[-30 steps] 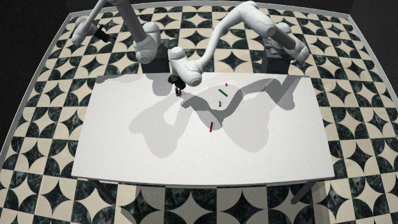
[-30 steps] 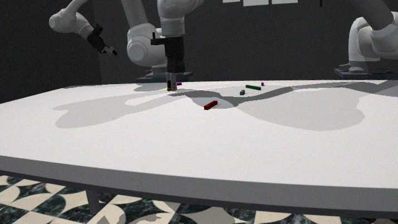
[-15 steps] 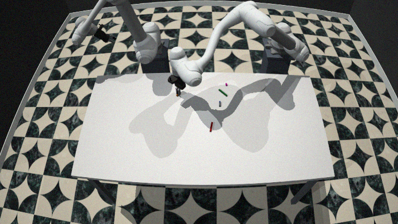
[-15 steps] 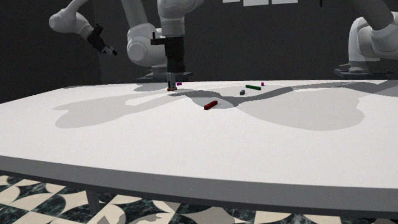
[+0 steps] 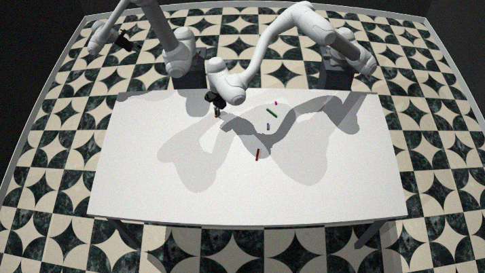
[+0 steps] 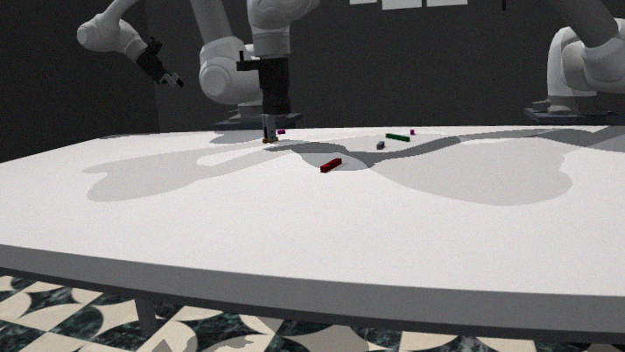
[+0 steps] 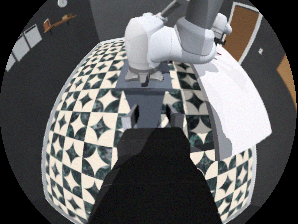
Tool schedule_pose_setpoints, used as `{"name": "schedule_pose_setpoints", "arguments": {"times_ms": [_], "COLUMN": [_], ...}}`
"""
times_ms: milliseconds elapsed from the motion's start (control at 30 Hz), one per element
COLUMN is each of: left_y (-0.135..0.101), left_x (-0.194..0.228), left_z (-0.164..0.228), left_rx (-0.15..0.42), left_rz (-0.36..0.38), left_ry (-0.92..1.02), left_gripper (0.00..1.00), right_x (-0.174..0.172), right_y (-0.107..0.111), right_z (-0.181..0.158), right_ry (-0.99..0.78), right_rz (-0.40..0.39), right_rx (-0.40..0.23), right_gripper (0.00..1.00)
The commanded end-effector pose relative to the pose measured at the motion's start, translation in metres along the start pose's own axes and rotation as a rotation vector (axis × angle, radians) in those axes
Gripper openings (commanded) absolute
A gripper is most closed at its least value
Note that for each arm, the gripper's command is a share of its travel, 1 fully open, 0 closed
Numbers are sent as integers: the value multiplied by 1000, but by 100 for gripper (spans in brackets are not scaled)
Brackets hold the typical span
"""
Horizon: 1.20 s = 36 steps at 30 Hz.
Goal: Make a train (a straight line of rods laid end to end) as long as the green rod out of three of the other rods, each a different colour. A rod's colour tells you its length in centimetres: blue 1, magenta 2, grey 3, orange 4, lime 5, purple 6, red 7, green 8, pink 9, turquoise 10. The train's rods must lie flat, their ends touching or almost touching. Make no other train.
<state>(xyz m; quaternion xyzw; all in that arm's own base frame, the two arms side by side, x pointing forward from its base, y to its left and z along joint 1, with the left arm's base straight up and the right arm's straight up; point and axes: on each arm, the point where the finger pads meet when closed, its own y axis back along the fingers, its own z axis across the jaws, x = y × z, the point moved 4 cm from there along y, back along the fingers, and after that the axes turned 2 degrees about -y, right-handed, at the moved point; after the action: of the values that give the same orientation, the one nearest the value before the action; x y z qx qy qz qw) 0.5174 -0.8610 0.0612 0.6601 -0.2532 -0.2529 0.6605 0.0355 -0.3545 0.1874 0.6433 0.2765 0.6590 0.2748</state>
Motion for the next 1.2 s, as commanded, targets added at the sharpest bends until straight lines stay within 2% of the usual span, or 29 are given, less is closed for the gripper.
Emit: {"name": "schedule_pose_setpoints", "arguments": {"times_ms": [0,433,600,900,1167], "left_y": [-4,-1,25,89,104], "left_x": [-1,-1,0,0,0], "left_z": [3,3,3,3,3], "left_rx": [0,0,-1,-1,-1], "left_rz": [1,0,3,3,3], "left_ry": [-1,-1,-1,-1,-1], "left_gripper": [24,24,24,24,24], "right_x": [2,2,2,2,2], "right_y": [-2,-2,-2,-2,-2], "right_z": [-3,-3,-3,-3,-3], "right_ry": [-4,-4,-4,-4,-4], "right_rz": [16,16,16,16,16], "right_rx": [5,5,5,5,5], "right_gripper": [100,100,100,100,100]}}
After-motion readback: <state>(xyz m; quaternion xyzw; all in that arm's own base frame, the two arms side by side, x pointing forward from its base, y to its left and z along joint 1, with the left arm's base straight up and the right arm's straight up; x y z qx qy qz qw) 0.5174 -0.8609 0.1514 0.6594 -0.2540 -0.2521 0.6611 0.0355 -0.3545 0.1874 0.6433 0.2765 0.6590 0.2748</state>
